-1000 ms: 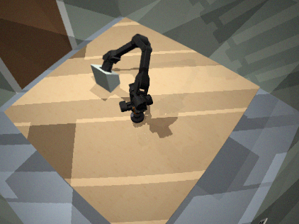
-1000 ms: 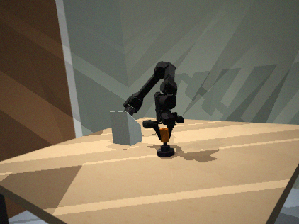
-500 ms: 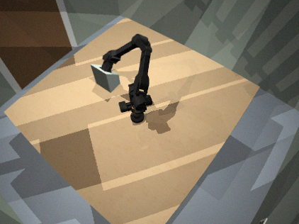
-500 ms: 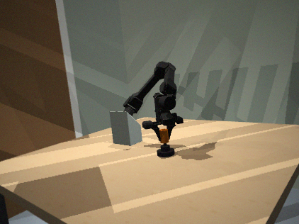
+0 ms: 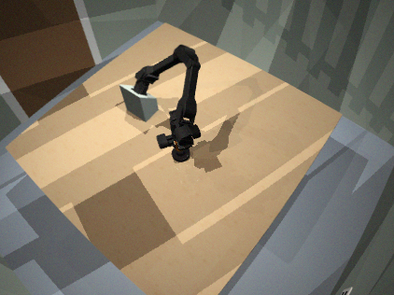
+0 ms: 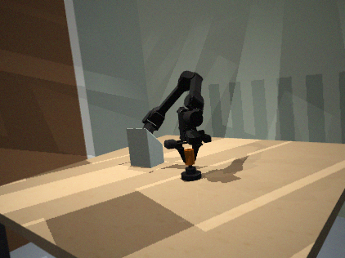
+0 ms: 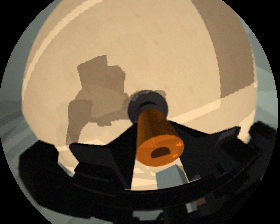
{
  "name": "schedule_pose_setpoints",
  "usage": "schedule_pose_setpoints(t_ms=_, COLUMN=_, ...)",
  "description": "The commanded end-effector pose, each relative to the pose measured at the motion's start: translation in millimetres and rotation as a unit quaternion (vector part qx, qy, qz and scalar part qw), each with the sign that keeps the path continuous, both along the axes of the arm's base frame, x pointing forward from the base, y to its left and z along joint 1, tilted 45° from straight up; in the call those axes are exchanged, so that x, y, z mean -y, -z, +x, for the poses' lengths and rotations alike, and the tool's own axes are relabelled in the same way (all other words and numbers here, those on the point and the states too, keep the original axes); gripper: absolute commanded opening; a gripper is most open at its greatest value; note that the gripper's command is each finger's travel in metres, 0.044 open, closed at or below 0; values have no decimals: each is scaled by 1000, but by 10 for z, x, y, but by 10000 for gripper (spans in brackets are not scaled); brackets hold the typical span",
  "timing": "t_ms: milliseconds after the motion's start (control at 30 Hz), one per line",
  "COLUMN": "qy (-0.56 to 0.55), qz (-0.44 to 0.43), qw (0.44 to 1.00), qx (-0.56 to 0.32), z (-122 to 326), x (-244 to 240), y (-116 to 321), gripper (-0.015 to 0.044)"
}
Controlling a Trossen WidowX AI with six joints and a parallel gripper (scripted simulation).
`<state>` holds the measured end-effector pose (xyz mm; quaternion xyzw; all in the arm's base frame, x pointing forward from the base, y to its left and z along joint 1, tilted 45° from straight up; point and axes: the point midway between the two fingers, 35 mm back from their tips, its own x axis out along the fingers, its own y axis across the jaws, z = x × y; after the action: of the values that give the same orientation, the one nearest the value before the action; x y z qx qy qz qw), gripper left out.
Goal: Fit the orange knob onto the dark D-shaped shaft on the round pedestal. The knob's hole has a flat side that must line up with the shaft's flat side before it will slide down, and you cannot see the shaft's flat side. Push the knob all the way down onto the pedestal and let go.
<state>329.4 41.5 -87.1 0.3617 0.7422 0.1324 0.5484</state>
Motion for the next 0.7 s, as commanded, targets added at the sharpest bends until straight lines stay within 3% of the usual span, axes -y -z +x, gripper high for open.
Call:
schedule_pose_setpoints(t_ms=0, qy=5, qz=-1, qw=1000, qx=-4, z=0, x=0, y=4, gripper=0)
schedule_pose_setpoints(t_ms=667, qy=14, qz=-3, qw=1000, qx=-13, z=11, x=-7, y=21, gripper=0)
